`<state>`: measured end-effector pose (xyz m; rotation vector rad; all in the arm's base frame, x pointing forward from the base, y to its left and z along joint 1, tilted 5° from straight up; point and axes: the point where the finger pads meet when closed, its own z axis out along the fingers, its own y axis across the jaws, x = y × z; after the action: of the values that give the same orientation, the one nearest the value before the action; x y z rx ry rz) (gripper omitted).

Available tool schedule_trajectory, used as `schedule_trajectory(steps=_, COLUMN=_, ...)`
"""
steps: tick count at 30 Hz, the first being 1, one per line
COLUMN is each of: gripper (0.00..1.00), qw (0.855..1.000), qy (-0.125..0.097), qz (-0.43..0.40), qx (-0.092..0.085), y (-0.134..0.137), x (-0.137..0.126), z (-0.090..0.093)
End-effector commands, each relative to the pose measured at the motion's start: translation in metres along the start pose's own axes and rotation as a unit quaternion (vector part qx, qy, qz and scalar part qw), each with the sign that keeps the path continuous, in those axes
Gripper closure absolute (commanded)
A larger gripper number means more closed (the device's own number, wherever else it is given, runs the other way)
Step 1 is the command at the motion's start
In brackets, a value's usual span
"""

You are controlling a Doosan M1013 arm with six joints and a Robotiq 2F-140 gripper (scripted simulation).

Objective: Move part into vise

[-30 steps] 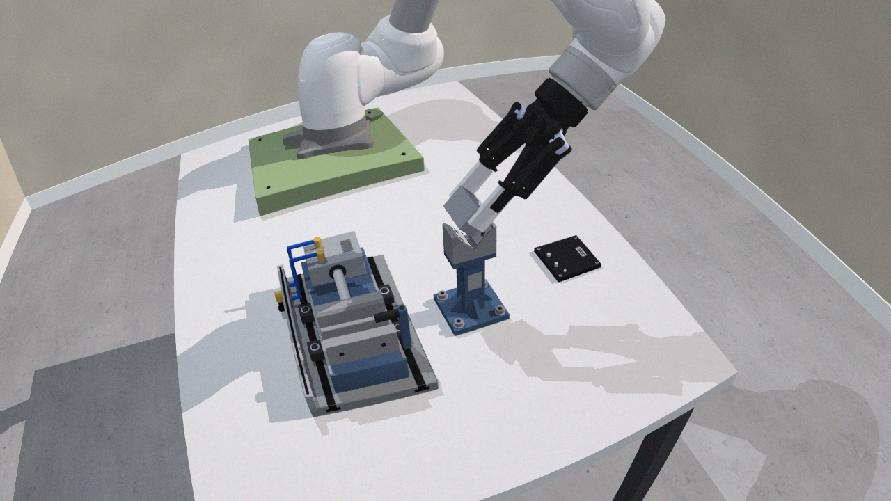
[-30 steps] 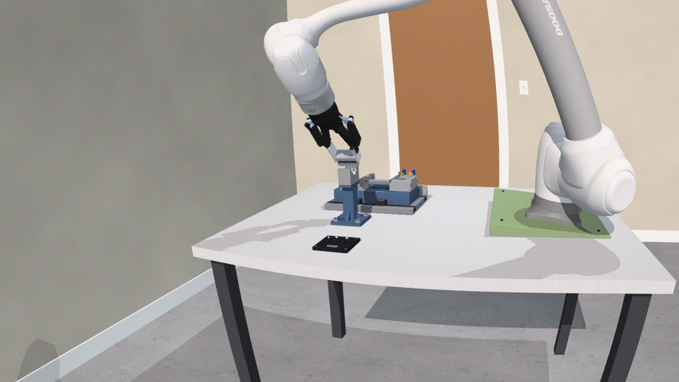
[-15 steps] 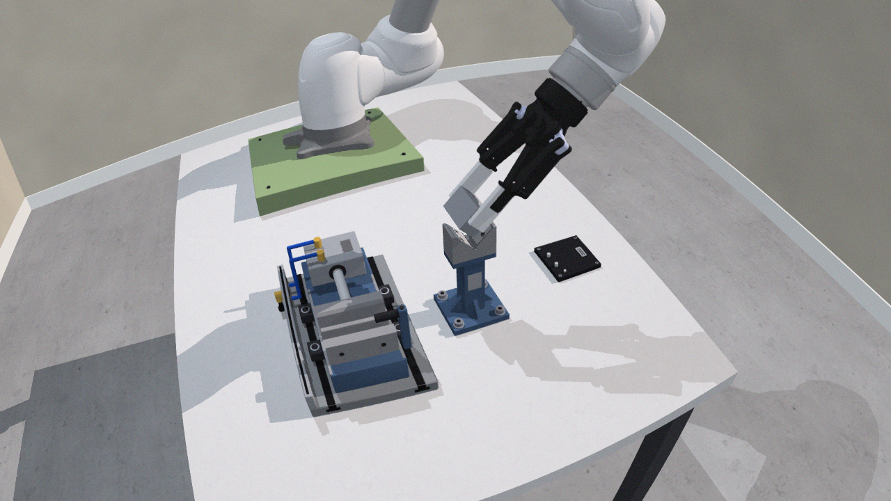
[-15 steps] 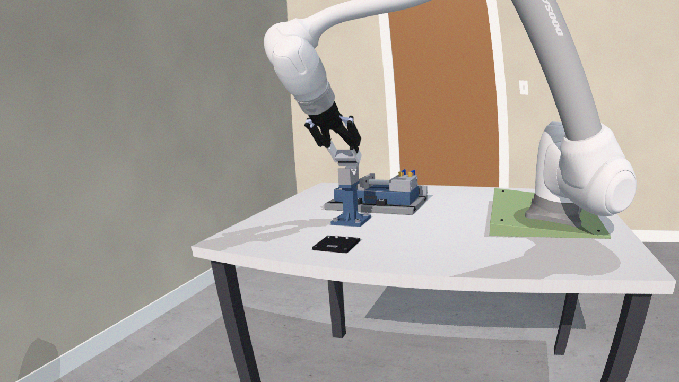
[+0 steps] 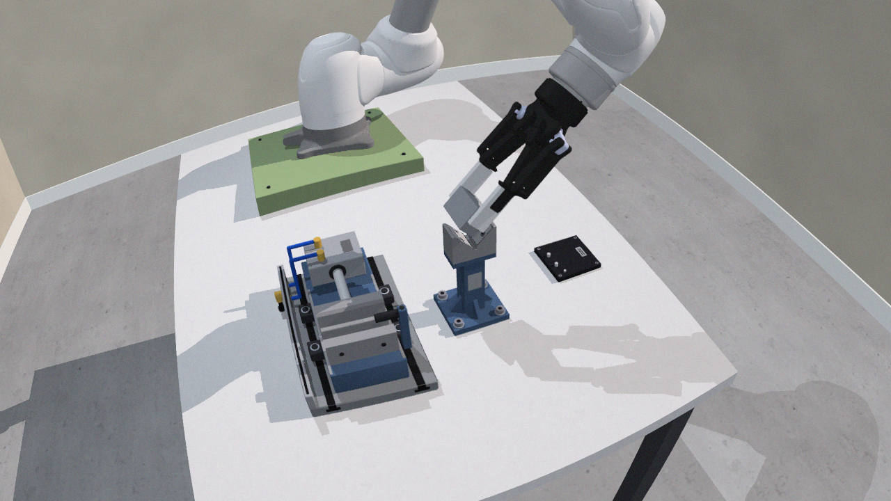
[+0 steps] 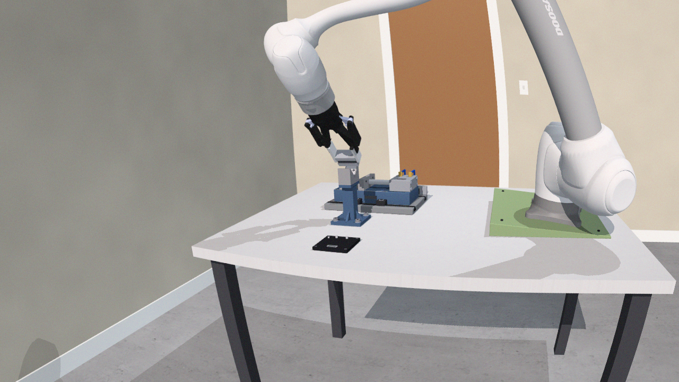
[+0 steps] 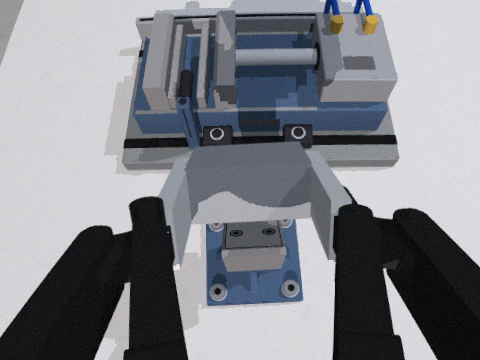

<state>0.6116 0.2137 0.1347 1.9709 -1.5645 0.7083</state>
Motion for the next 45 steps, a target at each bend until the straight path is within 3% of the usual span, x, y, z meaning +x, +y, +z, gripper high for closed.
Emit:
schedule_trajectory(steps=1, gripper=1.0, qw=1.0, qy=0.0, qz=0.0, qx=0.0, y=0.0, x=0.0001, z=-0.0001)
schedule_trajectory(steps=45, gripper=1.0, qw=1.0, qy=0.0, qz=0.0, qx=0.0, y=0.0002, x=-0.0065, z=0.0041)
